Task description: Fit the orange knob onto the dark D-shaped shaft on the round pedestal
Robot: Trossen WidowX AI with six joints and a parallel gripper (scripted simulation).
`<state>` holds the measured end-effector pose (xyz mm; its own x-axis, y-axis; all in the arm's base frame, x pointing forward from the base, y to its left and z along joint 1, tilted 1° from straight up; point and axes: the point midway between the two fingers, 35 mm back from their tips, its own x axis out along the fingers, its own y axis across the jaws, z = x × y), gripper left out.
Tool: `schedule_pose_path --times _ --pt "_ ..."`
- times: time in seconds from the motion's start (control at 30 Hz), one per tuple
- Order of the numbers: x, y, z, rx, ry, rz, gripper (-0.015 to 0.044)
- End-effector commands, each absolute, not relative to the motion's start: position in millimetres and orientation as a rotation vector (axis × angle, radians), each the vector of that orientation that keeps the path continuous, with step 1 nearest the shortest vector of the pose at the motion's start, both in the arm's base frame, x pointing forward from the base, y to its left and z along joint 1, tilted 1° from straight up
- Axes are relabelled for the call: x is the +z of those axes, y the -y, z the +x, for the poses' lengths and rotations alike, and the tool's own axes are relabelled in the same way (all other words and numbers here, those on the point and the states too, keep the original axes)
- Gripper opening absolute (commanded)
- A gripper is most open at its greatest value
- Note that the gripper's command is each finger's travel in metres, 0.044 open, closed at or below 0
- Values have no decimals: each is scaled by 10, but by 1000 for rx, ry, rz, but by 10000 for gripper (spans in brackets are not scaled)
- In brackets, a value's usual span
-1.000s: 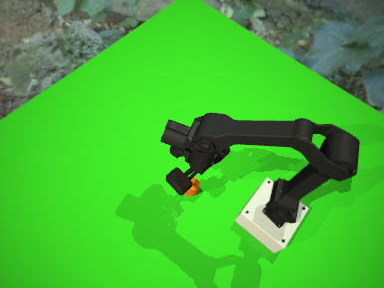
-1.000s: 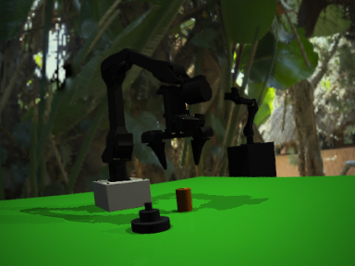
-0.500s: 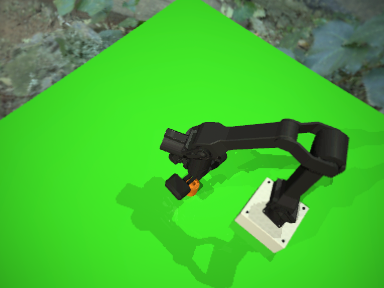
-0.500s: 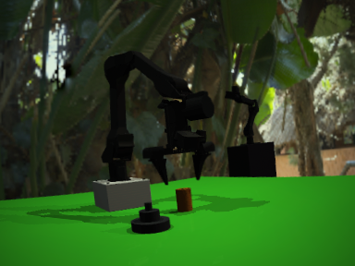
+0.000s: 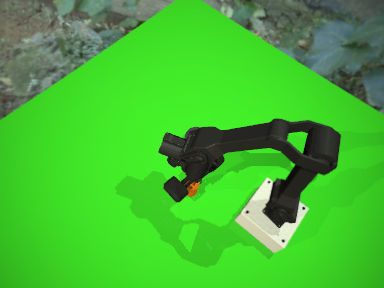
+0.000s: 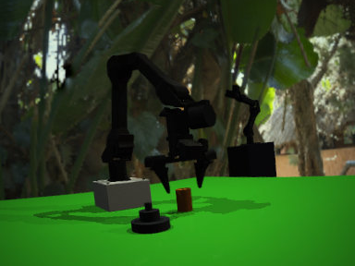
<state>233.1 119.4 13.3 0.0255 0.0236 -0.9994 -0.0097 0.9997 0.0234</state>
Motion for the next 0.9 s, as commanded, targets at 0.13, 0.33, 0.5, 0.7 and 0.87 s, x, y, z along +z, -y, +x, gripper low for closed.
schedule_pose_path --times 0.13,0.33,0.5,0.7,0.87 --pt "-14 -1185 2314 19 -1549 10 440" --pt "-111 -1186 2312 19 -1550 10 440" --pt "-191 -1186 2308 19 -1550 10 440" --pt "-285 -1185 2299 19 -1550 10 440" --pt "-339 -1183 2292 19 -1550 10 440"
